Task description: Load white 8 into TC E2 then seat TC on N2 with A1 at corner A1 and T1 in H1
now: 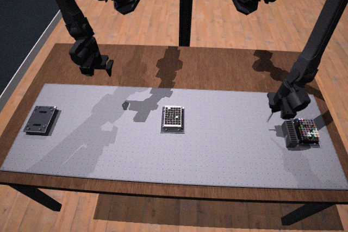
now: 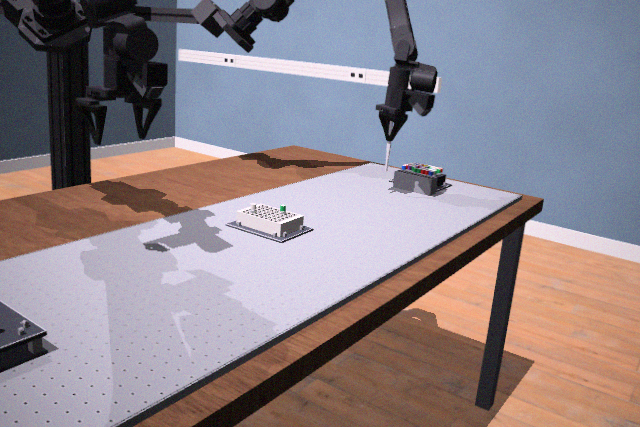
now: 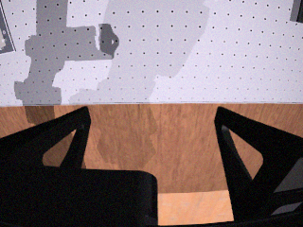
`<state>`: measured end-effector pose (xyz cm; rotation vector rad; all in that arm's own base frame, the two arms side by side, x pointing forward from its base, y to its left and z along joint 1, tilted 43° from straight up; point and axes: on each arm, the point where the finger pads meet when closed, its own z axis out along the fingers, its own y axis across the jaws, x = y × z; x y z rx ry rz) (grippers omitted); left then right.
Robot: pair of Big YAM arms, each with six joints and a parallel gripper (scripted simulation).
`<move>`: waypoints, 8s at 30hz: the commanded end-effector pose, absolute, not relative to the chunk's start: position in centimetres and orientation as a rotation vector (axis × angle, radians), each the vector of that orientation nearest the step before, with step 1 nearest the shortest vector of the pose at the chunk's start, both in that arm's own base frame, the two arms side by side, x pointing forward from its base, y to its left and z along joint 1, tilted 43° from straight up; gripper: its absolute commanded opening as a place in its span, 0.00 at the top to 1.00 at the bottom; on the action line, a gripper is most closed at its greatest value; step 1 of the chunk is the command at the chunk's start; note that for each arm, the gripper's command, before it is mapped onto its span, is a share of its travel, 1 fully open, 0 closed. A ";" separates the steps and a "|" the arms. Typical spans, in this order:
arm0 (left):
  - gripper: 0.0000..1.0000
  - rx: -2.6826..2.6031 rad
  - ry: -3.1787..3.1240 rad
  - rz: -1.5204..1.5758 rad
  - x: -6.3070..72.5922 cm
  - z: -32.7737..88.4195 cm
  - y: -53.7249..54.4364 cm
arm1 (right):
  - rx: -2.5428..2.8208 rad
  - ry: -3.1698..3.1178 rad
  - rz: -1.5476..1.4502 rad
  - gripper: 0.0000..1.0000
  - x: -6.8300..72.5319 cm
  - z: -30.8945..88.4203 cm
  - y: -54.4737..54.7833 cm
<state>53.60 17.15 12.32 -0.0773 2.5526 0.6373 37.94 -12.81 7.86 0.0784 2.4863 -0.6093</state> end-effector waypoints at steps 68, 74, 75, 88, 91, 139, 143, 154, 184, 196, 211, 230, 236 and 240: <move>0.93 -0.075 2.540 0.647 53.7 18.8 26.9 | 0.060 2.473 -0.611 0.00 38.3 8.4 -12.7; 0.93 -0.074 2.548 0.645 53.8 18.8 27.8 | 0.060 2.473 -0.611 0.00 38.3 8.4 -12.7; 0.93 -0.074 2.548 0.645 53.7 18.9 28.0 | 0.060 2.473 -0.611 0.00 38.3 8.4 -12.7; 0.93 -0.059 2.550 0.635 54.4 19.6 27.9 | 0.060 2.473 -0.611 0.00 38.3 8.4 -12.7; 0.93 -0.058 2.554 0.629 54.6 19.4 27.4 | 0.060 2.473 -0.611 0.00 38.3 8.4 -12.7; 0.93 -0.073 2.560 0.626 54.8 19.3 27.2 | 0.060 2.473 -0.611 0.00 38.3 8.4 -12.7; 0.93 -0.074 2.558 0.627 54.8 19.5 27.3 | 0.060 2.473 -0.611 0.00 38.3 8.4 -12.7; 0.93 -0.073 2.560 0.626 54.8 19.4 27.2 | 0.060 2.473 -0.611 0.00 38.3 8.4 -12.7; 0.93 -0.078 2.548 0.635 55.1 19.0 28.1 | 0.060 2.473 -0.611 0.00 38.3 8.4 -12.7; 0.93 -0.082 2.546 0.641 55.1 19.0 28.8 | 0.060 2.473 -0.611 0.00 38.3 8.4 -12.7; 0.93 -0.077 2.554 0.640 55.0 18.3 28.9 | 0.060 2.473 -0.611 0.00 38.3 8.4 -12.7; 0.93 -0.080 2.547 0.643 55.4 18.3 29.3 | 0.060 2.473 -0.611 0.00 38.3 8.4 -12.7; 0.93 -0.077 2.552 0.639 55.3 18.0 29.1 | 0.060 2.473 -0.611 0.00 38.3 8.4 -12.7; 0.93 -0.078 2.549 0.641 55.5 18.1 29.3 | 0.060 2.473 -0.611 0.00 38.3 8.4 -12.7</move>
